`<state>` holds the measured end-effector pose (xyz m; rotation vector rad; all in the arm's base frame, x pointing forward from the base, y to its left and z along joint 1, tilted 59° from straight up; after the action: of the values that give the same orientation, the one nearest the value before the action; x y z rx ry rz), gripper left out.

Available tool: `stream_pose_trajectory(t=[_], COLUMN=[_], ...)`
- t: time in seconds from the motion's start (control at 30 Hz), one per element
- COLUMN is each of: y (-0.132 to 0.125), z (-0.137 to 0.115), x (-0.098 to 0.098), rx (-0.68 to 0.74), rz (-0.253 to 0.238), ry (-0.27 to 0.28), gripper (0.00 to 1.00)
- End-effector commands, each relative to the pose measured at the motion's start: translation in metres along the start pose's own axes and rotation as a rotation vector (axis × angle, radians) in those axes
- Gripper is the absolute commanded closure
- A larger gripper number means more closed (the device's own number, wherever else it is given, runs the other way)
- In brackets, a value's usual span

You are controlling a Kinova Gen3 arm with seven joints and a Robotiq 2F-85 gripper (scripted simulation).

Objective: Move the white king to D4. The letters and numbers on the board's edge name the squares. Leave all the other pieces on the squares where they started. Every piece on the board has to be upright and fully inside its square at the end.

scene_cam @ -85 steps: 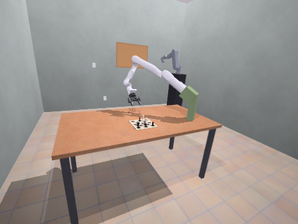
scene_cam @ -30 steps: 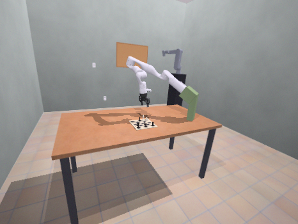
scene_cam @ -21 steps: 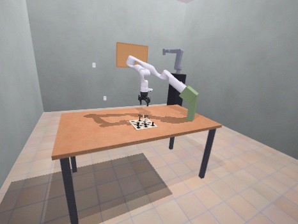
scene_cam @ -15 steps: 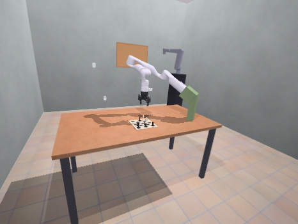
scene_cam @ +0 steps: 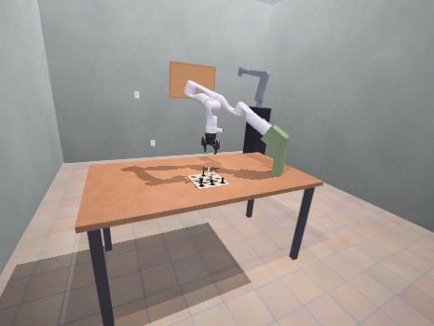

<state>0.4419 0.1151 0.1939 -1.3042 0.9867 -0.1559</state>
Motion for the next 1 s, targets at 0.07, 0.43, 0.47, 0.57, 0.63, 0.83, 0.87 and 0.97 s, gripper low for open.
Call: stream_pose_trajectory(t=[0.07, 0.43, 0.47, 0.57, 0.63, 0.83, 0.87, 0.97], y=[0.0001, 0.0001, 0.0001, 0.0001, 0.0002, 0.0003, 0.0004, 0.0005], z=[0.0005, 0.0005, 0.0005, 0.0005, 0.0005, 0.0004, 0.0004, 0.0004], x=[-0.0007, -0.0006, -0.0006, -0.0005, -0.0004, 0.0, 0.0001, 0.0004], rx=[0.0, 0.007, 0.007, 0.015, 0.022, 0.057, 0.065, 0.093], rz=[0.0, 0.0, 0.0, 0.0, 0.0, 0.0, 0.0, 0.001], ry=[-0.002, -0.002, -0.002, -0.002, -0.002, -0.001, -0.001, -0.001], gripper=[0.0, 0.0, 0.0, 0.0, 0.0, 0.0, 0.0, 0.0])
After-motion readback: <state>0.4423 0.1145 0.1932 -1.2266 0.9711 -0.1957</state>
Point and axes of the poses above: the point where the finger pads meet when closed, its own x axis out along the fingers, its own y axis across the jaws, z = x × y, the point moved 4 cm from there along -x, back along the fingers, and after that the axes turned 15 degrees about -x, right-handed, at the moved point
